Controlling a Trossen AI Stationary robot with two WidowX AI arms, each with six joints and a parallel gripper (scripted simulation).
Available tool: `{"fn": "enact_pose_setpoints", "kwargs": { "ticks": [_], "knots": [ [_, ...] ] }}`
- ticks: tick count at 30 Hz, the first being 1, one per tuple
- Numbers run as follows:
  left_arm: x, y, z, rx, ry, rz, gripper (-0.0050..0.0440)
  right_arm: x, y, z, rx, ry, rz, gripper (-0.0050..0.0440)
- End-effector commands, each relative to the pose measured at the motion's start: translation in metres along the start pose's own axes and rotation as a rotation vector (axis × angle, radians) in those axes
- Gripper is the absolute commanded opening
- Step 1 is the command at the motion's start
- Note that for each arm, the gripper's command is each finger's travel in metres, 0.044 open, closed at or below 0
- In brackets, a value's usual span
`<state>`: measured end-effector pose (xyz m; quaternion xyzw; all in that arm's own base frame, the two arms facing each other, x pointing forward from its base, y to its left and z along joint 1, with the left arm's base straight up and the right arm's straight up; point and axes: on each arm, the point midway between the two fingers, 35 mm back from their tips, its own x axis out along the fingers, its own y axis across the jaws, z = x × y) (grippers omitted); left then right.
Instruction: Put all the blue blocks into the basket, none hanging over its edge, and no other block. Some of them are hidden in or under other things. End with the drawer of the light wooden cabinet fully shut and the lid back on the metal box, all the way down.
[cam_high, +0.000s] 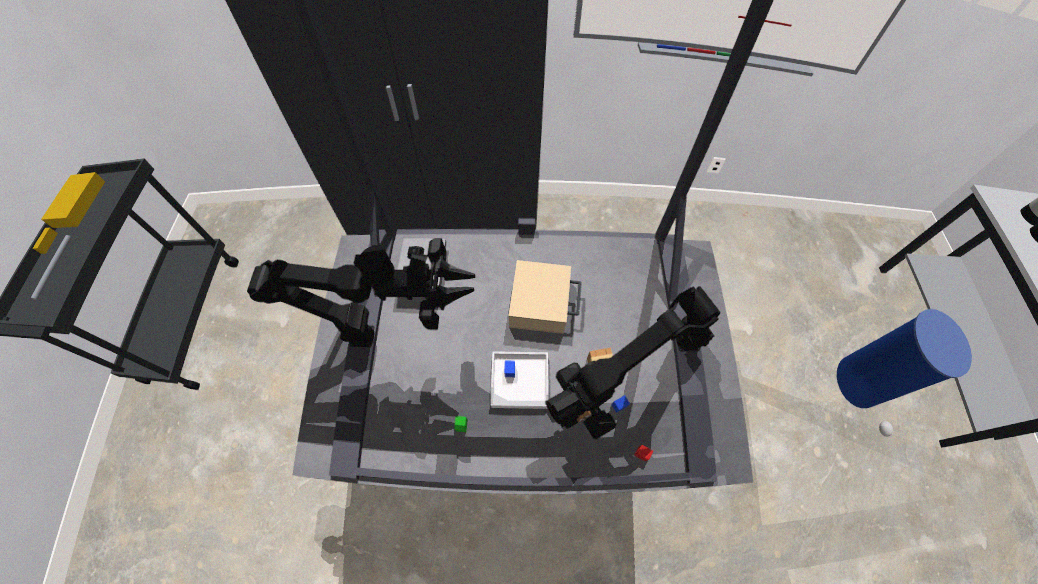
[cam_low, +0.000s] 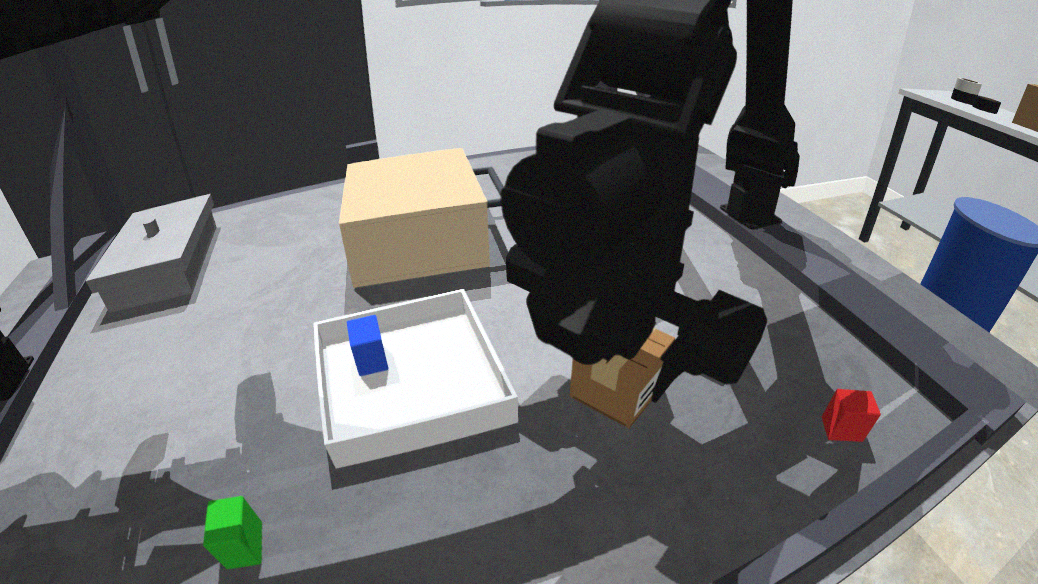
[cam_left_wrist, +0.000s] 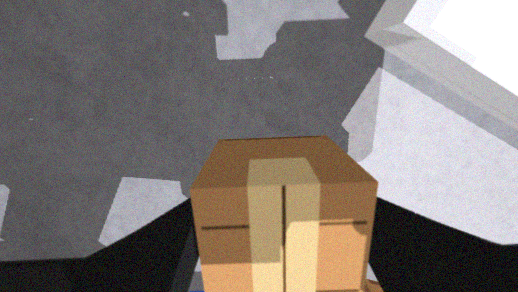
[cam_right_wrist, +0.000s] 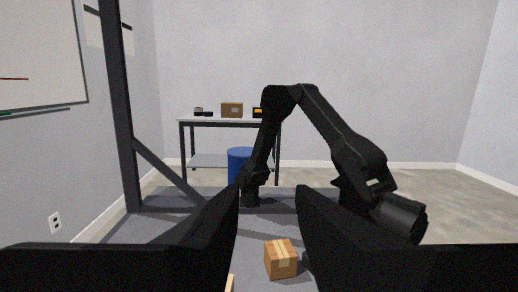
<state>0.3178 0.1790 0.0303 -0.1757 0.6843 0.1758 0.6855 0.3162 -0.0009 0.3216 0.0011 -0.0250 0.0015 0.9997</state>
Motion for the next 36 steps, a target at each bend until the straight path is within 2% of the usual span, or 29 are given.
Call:
{"fn": "enact_pose_setpoints", "kwargs": {
  "ticks": [1, 7, 13, 17, 18, 19, 21, 22, 23, 31, 36],
  "knots": [
    [-0.017, 0.001, 0.009, -0.004, -0.055, 0.004, 0.0331, -0.004, 0.000, 0.021, 0.004, -0.053, -0.001, 0.0136],
    [-0.017, 0.001, 0.009, -0.004, -0.055, 0.004, 0.0331, -0.004, 0.000, 0.021, 0.004, -0.053, -0.001, 0.0136],
    [-0.030, 0.001, 0.008, -0.004, -0.056, 0.004, 0.0331, -0.004, 0.000, 0.021, 0.004, -0.053, -0.001, 0.0136],
    [-0.023, 0.001, 0.008, -0.004, -0.046, 0.004, 0.0331, -0.004, 0.000, 0.021, 0.004, -0.053, -0.001, 0.0136],
    [-0.042, 0.001, 0.008, -0.004, -0.055, 0.004, 0.0331, -0.004, 0.000, 0.021, 0.004, -0.053, -0.001, 0.0136],
    [-0.034, 0.001, 0.008, -0.004, -0.054, 0.004, 0.0331, -0.004, 0.000, 0.021, 0.004, -0.053, -0.001, 0.0136],
    [-0.034, 0.001, 0.008, -0.004, -0.054, 0.004, 0.0331, -0.004, 0.000, 0.021, 0.004, -0.053, -0.001, 0.0136],
    [-0.051, 0.001, 0.008, -0.004, -0.058, 0.004, 0.0331, -0.004, 0.000, 0.021, 0.004, -0.053, -0.001, 0.0136],
    [-0.056, 0.001, 0.008, -0.004, -0.059, 0.004, 0.0331, -0.004, 0.000, 0.021, 0.004, -0.053, -0.001, 0.0136],
    [-0.085, 0.001, 0.005, -0.004, -0.044, 0.004, 0.0331, -0.004, 0.000, 0.021, 0.004, -0.053, -0.001, 0.0136],
    [-0.063, 0.001, 0.000, -0.004, -0.011, 0.003, 0.0331, -0.004, 0.000, 0.021, 0.004, -0.053, -0.001, 0.0136]
  ]
}}
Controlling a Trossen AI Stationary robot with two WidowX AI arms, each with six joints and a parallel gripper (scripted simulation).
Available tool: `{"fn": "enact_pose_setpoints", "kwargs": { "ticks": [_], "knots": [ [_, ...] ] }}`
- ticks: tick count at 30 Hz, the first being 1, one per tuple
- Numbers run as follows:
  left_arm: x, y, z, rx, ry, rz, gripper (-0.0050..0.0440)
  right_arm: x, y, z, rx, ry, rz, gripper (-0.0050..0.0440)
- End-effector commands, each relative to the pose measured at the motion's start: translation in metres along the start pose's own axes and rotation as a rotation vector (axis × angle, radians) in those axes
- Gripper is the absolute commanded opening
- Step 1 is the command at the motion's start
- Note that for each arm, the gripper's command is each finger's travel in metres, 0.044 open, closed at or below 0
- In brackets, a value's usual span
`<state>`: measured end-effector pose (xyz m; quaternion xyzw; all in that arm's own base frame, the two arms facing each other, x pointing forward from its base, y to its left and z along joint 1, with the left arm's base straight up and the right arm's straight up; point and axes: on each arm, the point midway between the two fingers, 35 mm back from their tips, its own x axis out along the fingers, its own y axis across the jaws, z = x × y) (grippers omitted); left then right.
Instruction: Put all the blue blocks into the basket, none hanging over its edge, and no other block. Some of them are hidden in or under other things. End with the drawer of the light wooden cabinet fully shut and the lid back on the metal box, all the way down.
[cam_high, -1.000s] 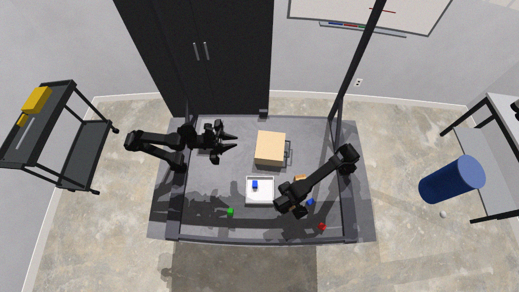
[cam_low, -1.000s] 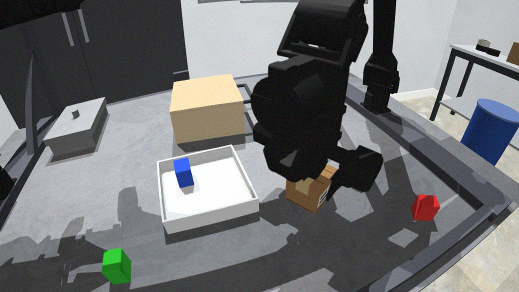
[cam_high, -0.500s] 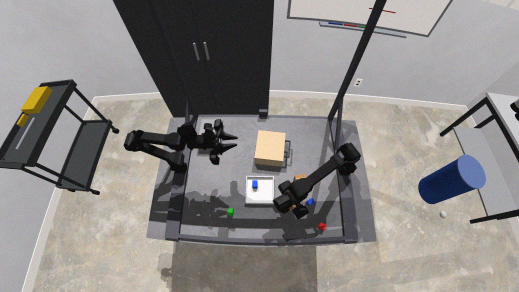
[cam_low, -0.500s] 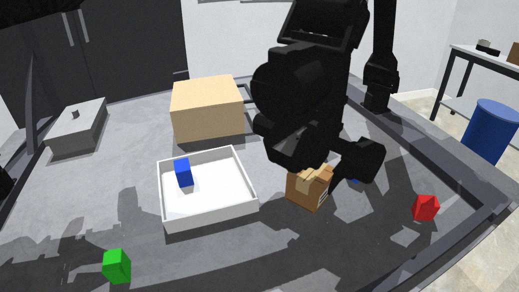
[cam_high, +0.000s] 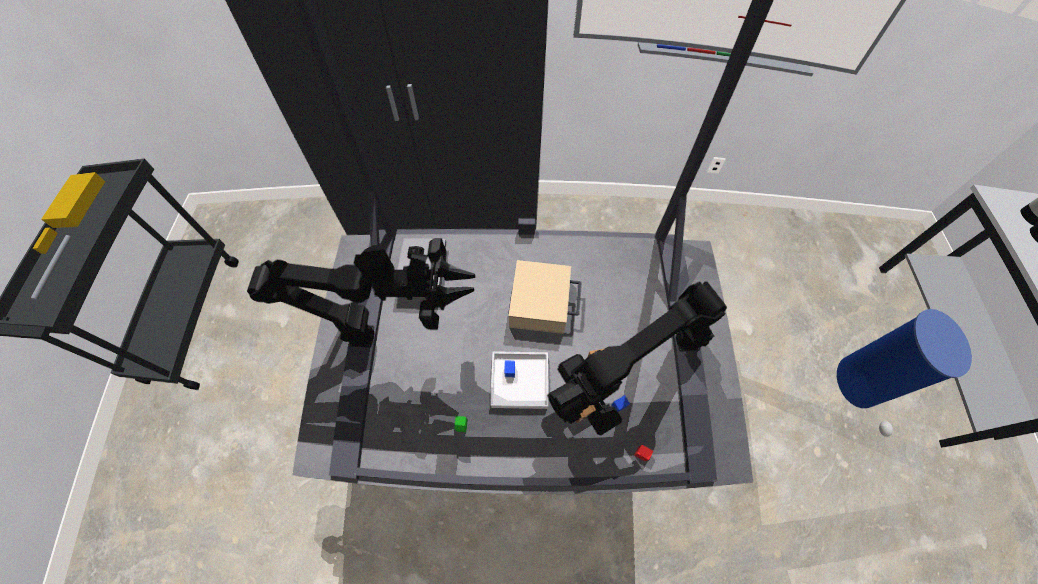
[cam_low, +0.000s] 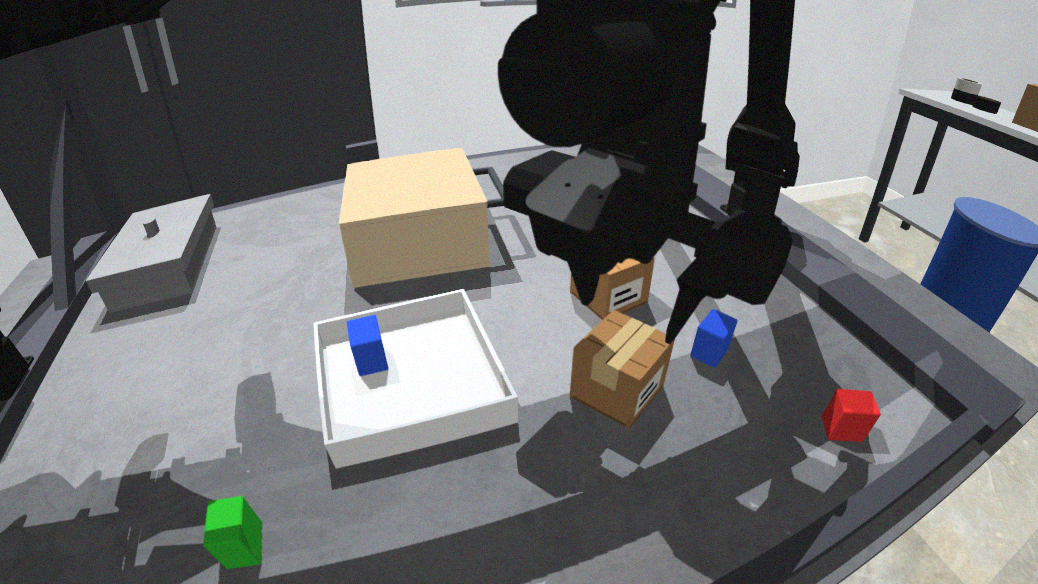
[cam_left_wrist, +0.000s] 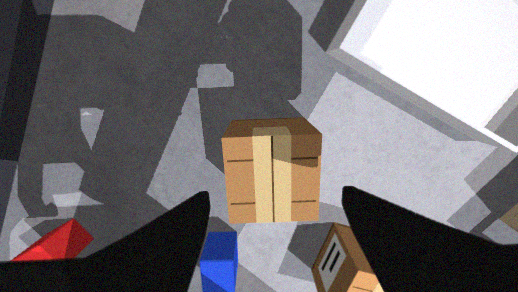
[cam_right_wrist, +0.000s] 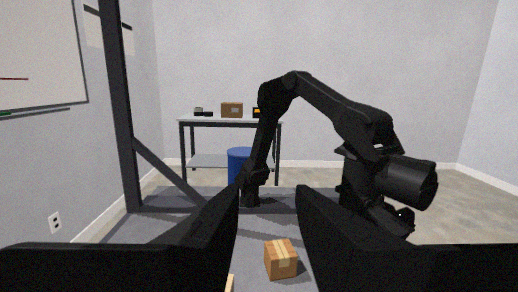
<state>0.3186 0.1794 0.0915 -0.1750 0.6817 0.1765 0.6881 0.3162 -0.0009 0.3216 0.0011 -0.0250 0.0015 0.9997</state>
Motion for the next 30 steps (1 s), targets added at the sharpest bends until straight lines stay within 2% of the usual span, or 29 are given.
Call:
{"fn": "enact_pose_setpoints", "kwargs": {
  "ticks": [1, 4, 5, 12, 17, 19, 25, 30],
  "knots": [
    [-0.002, 0.001, -0.001, -0.004, -0.003, 0.003, 0.0331, -0.004, 0.000, 0.021, 0.004, -0.053, -0.001, 0.0136],
    [-0.006, 0.001, 0.004, -0.004, -0.019, 0.003, 0.0331, -0.004, 0.000, 0.021, 0.004, -0.053, -0.001, 0.0136],
    [-0.011, -0.003, 0.001, 0.004, -0.041, 0.000, 0.0225, -0.004, 0.000, 0.021, 0.004, -0.053, -0.001, 0.0136],
    [-0.027, -0.020, 0.007, 0.047, -0.178, -0.008, 0.0225, -0.004, 0.001, 0.021, 0.003, -0.051, 0.001, 0.0136],
    [-0.050, -0.043, 0.011, 0.106, -0.371, -0.018, 0.0225, -0.004, 0.002, 0.020, 0.000, -0.048, 0.002, 0.0136],
    [-0.050, -0.043, 0.011, 0.106, -0.371, -0.018, 0.0225, -0.004, 0.002, 0.020, 0.000, -0.048, 0.002, 0.0136],
    [-0.082, -0.069, 0.015, 0.166, -0.605, -0.044, 0.0225, -0.004, 0.002, 0.021, -0.004, -0.049, 0.001, 0.0136],
    [-0.092, -0.076, 0.016, 0.183, -0.668, -0.055, 0.0225, -0.004, 0.002, 0.021, -0.004, -0.050, 0.001, 0.0136]
  ]
}}
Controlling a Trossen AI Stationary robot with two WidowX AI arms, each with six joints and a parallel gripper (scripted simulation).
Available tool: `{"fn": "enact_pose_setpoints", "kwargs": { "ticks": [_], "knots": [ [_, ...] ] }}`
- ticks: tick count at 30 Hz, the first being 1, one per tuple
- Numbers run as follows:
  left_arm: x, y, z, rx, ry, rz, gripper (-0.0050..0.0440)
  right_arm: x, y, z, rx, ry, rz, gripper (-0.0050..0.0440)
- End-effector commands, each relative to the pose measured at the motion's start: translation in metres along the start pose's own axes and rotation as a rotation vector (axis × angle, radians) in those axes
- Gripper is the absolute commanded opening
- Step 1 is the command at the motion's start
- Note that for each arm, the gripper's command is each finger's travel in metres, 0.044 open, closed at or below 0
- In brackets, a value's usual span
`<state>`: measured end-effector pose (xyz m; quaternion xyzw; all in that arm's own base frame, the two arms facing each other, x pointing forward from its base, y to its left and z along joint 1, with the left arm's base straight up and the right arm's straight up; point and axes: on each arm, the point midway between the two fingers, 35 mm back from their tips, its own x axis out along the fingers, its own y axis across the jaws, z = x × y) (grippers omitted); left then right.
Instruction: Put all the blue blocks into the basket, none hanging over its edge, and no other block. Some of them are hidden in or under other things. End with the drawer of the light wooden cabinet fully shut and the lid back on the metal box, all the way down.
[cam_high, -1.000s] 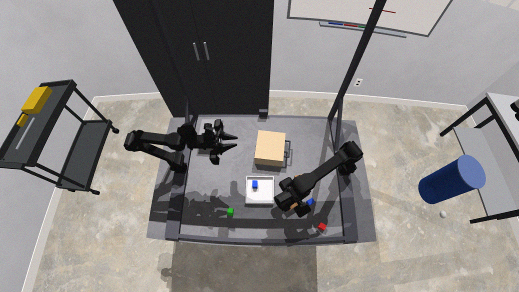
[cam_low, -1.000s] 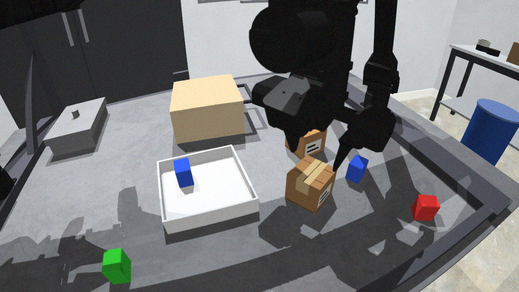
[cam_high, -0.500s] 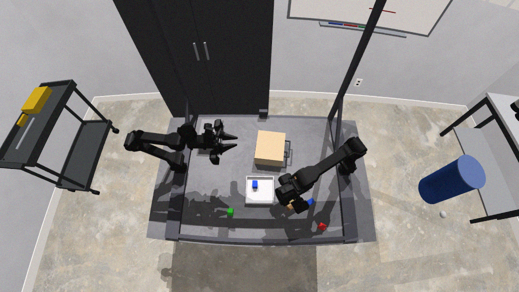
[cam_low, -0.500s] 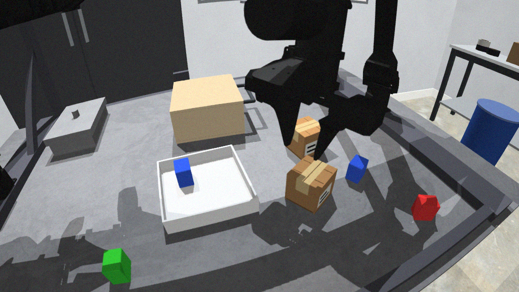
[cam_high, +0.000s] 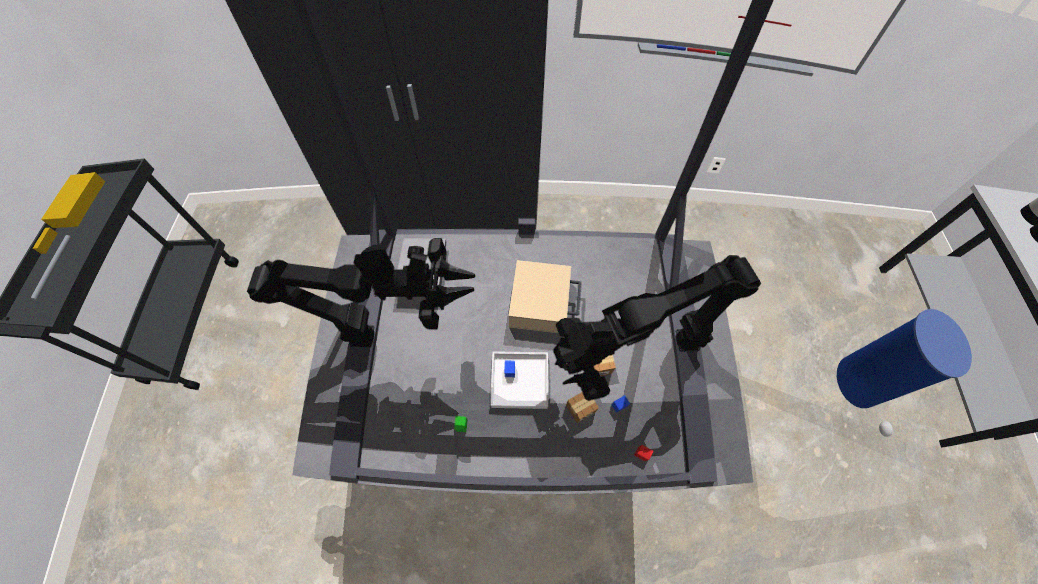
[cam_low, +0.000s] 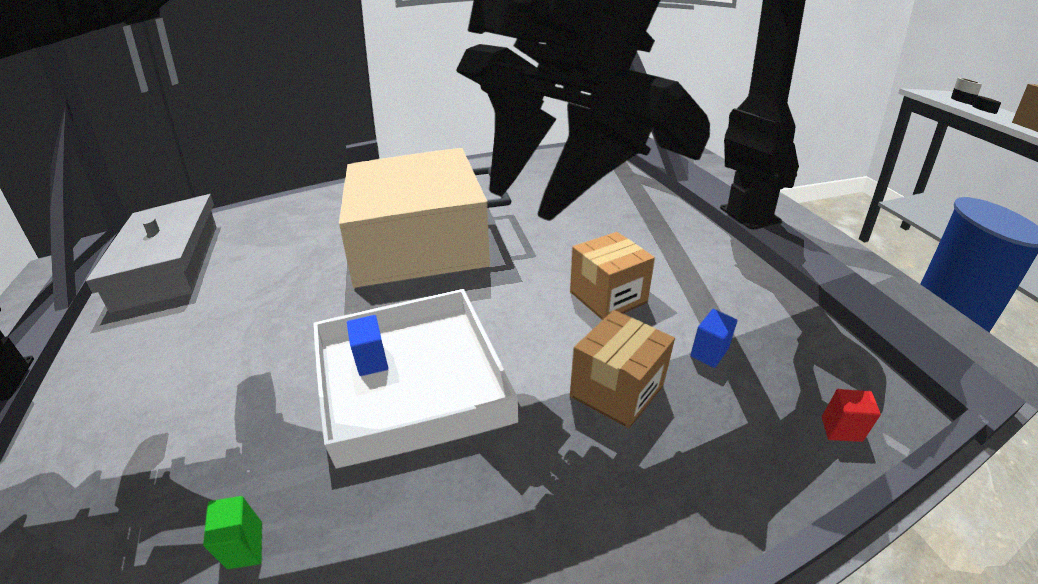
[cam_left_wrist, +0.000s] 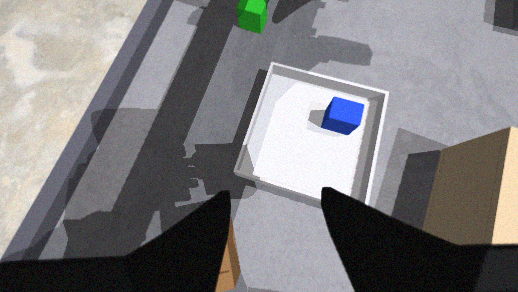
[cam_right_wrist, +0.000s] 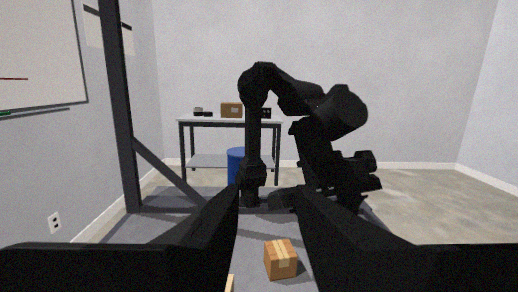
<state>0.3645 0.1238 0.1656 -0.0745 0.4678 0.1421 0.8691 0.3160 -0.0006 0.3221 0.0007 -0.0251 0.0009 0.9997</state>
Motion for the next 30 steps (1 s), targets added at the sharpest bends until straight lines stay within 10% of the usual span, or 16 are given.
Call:
{"fn": "enact_pose_setpoints", "kwargs": {
  "ticks": [1, 30],
  "knots": [
    [-0.012, -0.004, 0.011, 0.007, -0.089, 0.003, 0.0225, -0.004, 0.001, 0.020, -0.002, -0.049, 0.002, 0.0136],
    [0.023, 0.057, -0.040, 0.425, 0.208, -0.126, 0.0225, -0.004, 0.002, 0.021, -0.003, -0.049, 0.000, 0.0136]
  ]
}}
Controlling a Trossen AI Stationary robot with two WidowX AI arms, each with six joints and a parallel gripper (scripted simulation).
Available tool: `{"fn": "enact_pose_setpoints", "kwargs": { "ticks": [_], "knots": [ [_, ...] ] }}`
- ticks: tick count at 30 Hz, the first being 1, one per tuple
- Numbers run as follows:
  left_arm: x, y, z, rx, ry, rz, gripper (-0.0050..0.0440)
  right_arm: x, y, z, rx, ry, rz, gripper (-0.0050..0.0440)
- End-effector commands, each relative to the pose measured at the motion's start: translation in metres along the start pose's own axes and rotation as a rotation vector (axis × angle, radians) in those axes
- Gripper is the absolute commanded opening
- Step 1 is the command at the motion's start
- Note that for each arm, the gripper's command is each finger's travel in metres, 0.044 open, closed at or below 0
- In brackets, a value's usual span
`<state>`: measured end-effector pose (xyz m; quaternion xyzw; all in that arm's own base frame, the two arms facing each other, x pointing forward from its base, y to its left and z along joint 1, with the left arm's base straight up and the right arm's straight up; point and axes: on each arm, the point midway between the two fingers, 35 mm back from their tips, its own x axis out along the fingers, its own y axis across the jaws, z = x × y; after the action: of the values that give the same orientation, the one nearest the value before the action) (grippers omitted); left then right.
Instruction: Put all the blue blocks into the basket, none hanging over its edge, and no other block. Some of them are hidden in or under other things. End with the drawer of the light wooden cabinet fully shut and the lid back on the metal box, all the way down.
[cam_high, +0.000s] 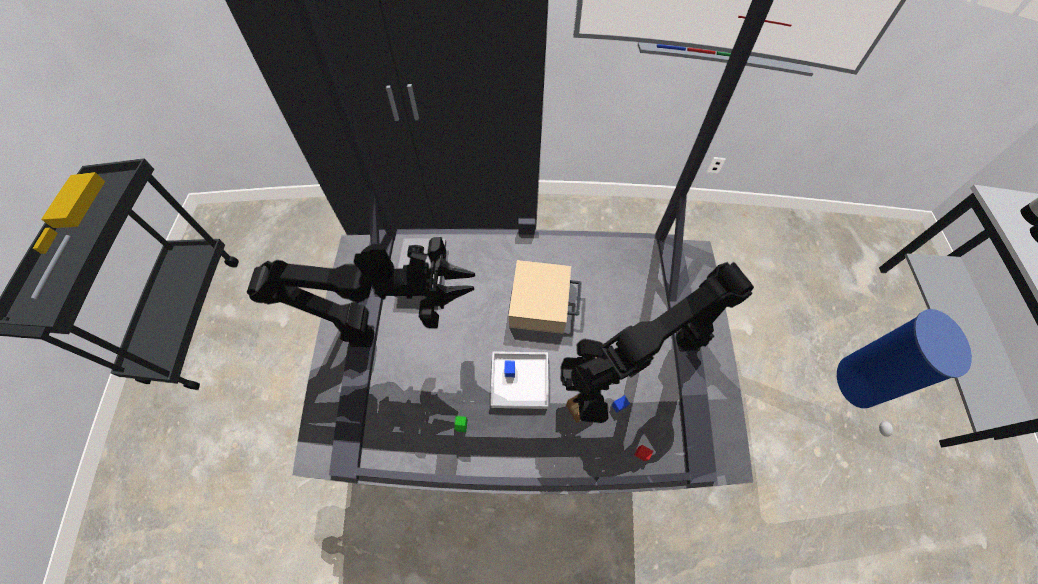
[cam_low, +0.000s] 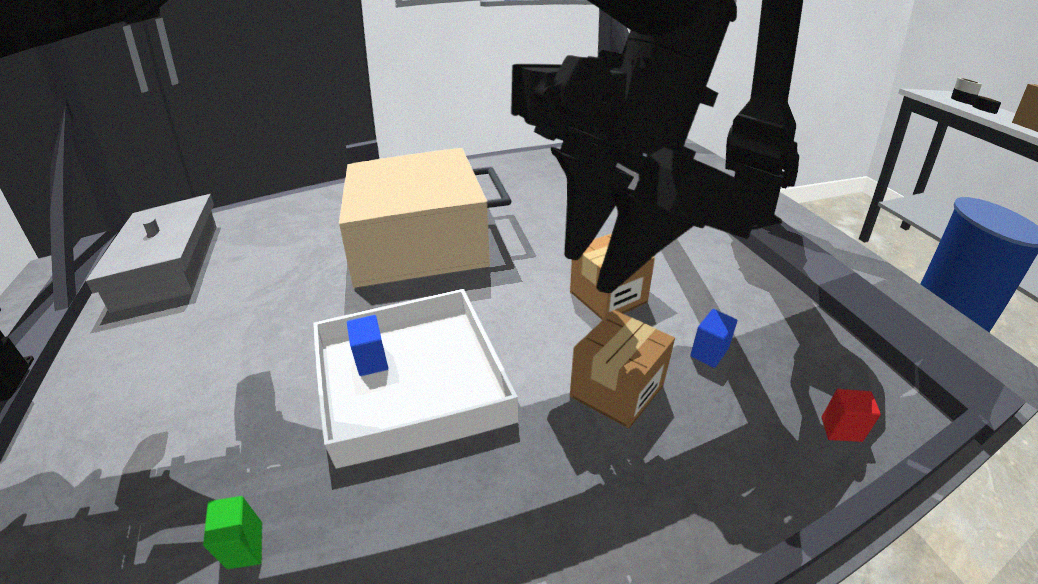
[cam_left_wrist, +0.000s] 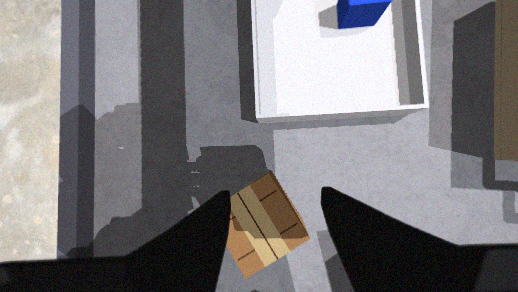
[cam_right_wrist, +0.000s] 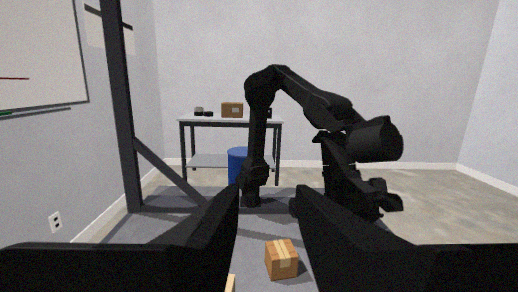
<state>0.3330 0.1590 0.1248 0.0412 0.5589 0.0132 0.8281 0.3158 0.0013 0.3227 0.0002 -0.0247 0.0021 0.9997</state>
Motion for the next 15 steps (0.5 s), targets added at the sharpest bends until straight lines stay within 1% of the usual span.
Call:
{"fn": "enact_pose_setpoints", "kwargs": {
  "ticks": [1, 8, 10, 15],
  "knots": [
    [0.000, 0.014, -0.010, 0.105, 0.032, -0.044, 0.0225, -0.004, 0.000, 0.020, -0.002, -0.050, -0.003, 0.0136],
    [0.008, 0.026, -0.036, 0.253, 0.079, -0.151, 0.0225, -0.004, 0.000, 0.020, -0.002, -0.050, -0.003, 0.0136],
    [0.008, 0.026, -0.036, 0.253, 0.079, -0.151, 0.0225, -0.004, 0.000, 0.020, -0.002, -0.050, -0.003, 0.0136],
    [0.012, 0.032, -0.053, 0.355, 0.089, -0.230, 0.0225, -0.004, 0.000, 0.020, -0.002, -0.050, -0.003, 0.0136]
  ]
}}
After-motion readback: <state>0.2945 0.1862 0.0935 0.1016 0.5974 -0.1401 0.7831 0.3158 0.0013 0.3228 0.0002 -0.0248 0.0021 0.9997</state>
